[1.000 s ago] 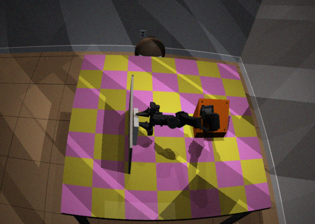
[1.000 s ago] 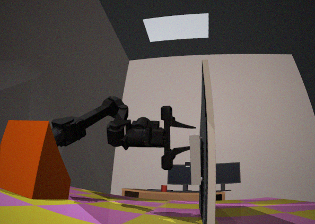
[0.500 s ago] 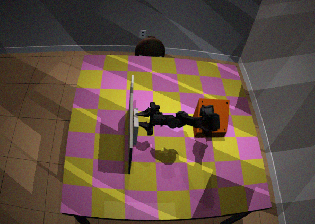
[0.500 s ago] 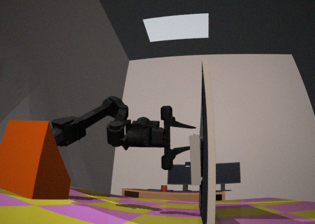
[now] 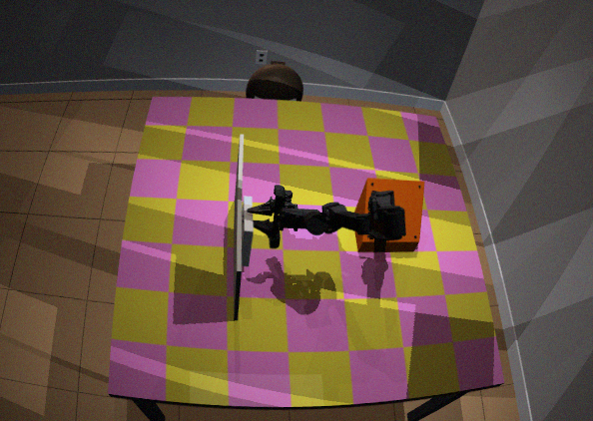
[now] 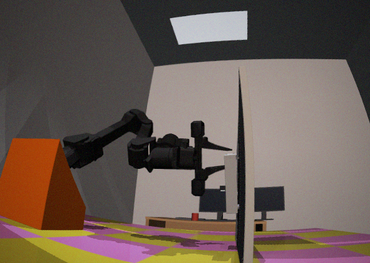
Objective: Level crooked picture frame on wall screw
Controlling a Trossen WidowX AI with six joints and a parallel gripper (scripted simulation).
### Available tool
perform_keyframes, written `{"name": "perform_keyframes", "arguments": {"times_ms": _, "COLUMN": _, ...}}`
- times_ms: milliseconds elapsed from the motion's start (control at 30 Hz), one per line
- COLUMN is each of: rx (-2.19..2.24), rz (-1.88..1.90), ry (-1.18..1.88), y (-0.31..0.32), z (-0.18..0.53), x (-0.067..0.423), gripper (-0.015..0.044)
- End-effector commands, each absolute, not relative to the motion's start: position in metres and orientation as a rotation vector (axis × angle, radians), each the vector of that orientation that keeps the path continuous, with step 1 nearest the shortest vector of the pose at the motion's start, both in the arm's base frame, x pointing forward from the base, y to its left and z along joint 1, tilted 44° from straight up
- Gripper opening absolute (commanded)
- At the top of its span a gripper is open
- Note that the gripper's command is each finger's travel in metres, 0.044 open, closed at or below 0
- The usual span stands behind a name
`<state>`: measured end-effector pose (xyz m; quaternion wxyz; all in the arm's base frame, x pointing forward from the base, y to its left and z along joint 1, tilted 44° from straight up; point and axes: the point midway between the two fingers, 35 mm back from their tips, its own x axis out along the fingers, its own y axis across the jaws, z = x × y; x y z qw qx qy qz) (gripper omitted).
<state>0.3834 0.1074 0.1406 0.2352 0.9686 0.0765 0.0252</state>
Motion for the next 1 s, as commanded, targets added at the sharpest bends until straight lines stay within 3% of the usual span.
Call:
{"name": "perform_keyframes", "arguments": {"times_ms": 0, "rx": 2.654, "rz": 0.07, "ry": 0.215, "y": 0.1081, "z": 0.1404, "x": 0.3835, "gripper": 0.0103}}
{"name": "perform_keyframes", "arguments": {"times_ms": 233, "rx": 2.654, "rz": 0.07, "ry": 0.215, "y": 0.1081, "z": 0.1404, "x": 0.3835, "gripper": 0.0056}}
{"name": "perform_keyframes", "arguments": {"times_ms": 300, "rx": 2.654, "rz": 0.07, "ry": 0.215, "y": 0.1081, "z": 0.1404, "x": 0.3835, "gripper": 0.0003}}
{"name": "perform_keyframes", "arguments": {"times_ms": 967, "rx": 2.653, "rz": 0.07, "ry": 0.214, "y": 0.1044, "z": 0.1421, "x": 0.384, "gripper": 0.0}}
